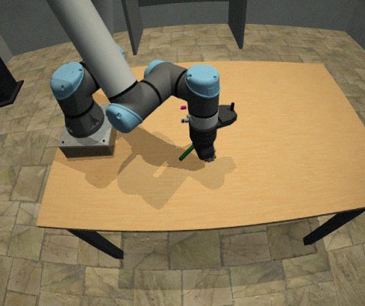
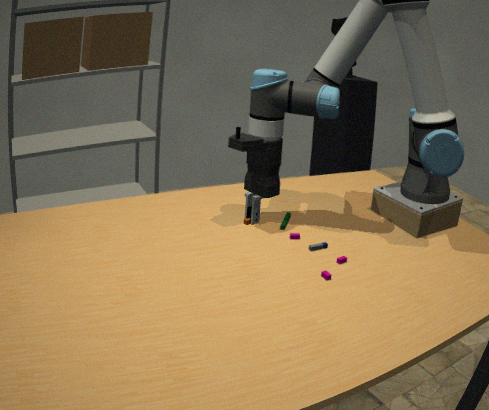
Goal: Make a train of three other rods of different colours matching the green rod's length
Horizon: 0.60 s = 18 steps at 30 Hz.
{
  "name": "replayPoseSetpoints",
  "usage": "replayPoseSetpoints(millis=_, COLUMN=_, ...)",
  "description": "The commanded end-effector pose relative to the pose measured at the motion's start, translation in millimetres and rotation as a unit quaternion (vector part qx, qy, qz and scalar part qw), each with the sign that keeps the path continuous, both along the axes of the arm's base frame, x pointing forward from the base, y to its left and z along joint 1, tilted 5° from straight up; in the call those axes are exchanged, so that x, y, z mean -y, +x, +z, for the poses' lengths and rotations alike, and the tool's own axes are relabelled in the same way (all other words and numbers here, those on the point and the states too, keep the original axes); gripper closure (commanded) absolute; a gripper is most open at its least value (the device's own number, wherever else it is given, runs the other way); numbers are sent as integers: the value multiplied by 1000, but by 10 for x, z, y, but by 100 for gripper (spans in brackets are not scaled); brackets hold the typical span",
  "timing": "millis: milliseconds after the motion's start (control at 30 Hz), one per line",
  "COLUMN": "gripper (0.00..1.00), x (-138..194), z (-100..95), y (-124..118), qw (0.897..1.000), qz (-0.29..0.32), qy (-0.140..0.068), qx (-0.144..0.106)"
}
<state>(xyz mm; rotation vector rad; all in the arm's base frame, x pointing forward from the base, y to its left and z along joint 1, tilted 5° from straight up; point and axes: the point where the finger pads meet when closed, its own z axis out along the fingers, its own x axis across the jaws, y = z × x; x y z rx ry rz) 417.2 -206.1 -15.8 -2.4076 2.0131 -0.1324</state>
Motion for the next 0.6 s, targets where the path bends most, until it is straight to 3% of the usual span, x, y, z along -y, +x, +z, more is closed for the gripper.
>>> replayPoseSetpoints(millis=0, gripper=76, x=3, z=5, y=3, qw=1000, qz=0, qy=0, qx=1)
replayPoseSetpoints(millis=333, gripper=76, x=-1, z=63, y=-1, qw=1000, qz=0, qy=0, qx=1)
replayPoseSetpoints(millis=567, gripper=76, x=-15, z=328, y=-18, qw=1000, qz=0, qy=0, qx=1)
